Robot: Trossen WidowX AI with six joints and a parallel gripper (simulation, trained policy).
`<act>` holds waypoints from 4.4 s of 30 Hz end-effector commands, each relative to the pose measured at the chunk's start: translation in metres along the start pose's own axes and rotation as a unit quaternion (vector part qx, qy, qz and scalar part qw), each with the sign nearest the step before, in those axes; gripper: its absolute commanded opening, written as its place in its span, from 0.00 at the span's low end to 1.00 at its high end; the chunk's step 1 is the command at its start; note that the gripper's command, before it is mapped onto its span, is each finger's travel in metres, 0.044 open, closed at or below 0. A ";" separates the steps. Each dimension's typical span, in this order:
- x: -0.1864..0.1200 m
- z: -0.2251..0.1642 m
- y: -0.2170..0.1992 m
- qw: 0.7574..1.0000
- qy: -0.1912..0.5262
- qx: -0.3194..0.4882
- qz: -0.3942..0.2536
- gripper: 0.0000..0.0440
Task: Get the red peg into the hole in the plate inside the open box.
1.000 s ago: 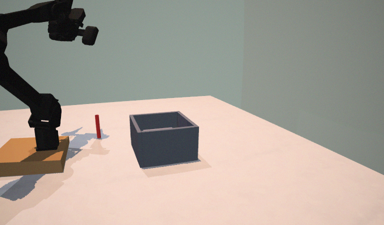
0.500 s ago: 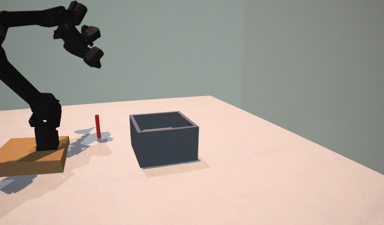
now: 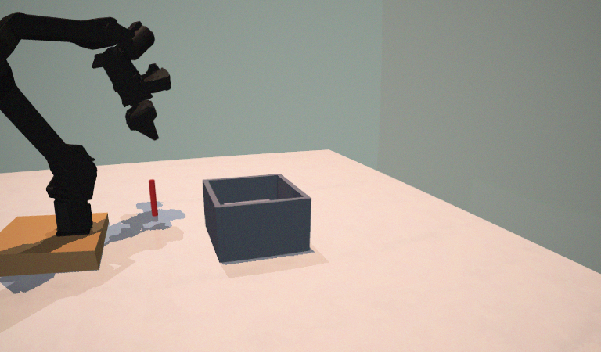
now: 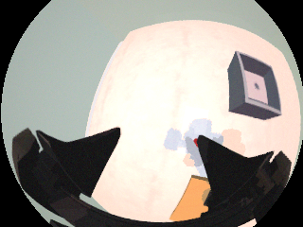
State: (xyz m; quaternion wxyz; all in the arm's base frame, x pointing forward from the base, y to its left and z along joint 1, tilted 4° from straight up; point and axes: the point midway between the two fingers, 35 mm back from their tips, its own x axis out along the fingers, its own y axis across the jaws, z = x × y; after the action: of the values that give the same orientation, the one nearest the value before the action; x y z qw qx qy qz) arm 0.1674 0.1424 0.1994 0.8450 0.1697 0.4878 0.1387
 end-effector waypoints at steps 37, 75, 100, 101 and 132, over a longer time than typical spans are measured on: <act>0.116 -0.060 -0.096 0.887 0.058 0.395 -0.230 0.73; 0.051 0.046 -0.102 0.909 -0.031 0.344 -0.233 0.00; 0.036 0.107 -0.179 0.876 -0.090 0.382 -0.282 0.00; 0.037 0.108 -0.182 0.874 -0.091 0.384 -0.283 0.00; 0.078 0.122 -0.252 0.854 -0.045 0.418 -0.307 0.10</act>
State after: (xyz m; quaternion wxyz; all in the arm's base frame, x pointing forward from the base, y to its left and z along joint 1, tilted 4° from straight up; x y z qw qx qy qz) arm 0.3256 -0.0699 0.0967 0.7183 0.3602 0.4790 -0.3534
